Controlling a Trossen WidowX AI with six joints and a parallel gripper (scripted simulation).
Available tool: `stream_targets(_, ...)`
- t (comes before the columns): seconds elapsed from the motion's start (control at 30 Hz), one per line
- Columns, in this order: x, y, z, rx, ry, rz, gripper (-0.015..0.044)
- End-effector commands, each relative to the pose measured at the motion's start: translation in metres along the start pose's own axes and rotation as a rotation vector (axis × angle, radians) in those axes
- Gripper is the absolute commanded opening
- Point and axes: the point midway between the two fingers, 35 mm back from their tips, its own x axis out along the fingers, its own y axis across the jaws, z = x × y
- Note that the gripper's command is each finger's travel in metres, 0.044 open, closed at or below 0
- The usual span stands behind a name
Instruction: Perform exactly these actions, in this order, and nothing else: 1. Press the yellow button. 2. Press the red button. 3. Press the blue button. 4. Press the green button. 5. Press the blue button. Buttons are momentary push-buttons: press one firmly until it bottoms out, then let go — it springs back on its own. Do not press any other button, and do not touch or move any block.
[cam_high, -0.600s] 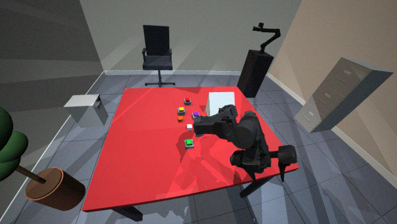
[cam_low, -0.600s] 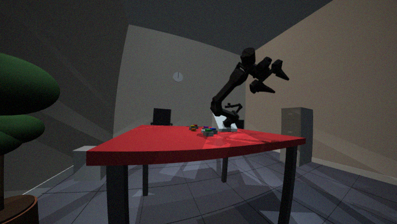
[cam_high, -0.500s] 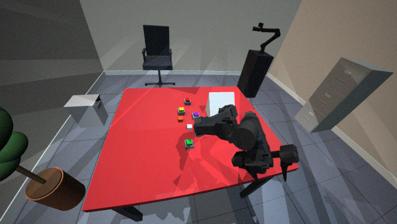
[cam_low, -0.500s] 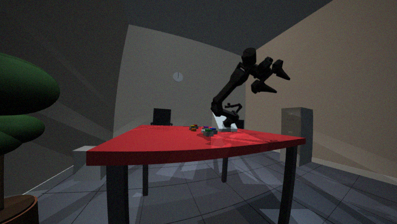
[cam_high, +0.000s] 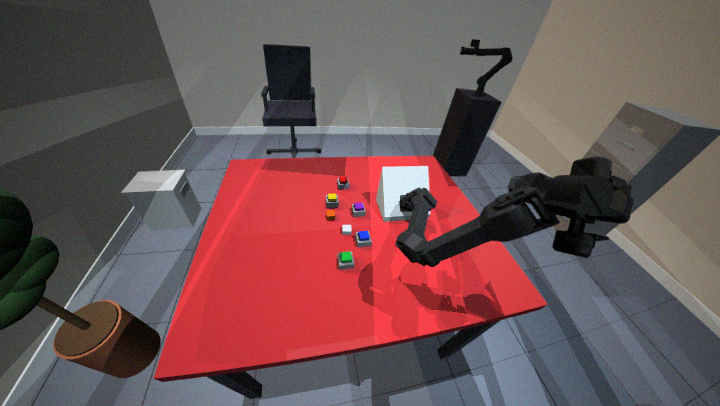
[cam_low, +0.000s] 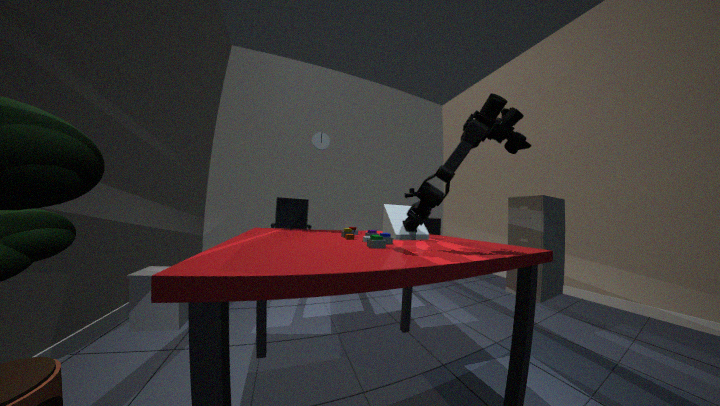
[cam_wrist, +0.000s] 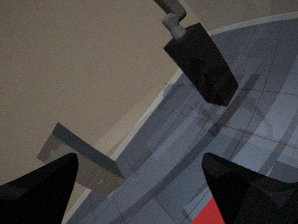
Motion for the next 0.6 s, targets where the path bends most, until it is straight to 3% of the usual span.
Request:
stream_targets(0.0,0.007,0.074,-0.024,-0.172,0.061,0.234,0.0400)
stream_targets(0.27,-0.045,0.226,-0.098,-0.548,0.156,0.780,0.0400)
stream_targets(0.57,-0.184,0.322,-0.200,-0.989,0.202,1.385,0.0400)
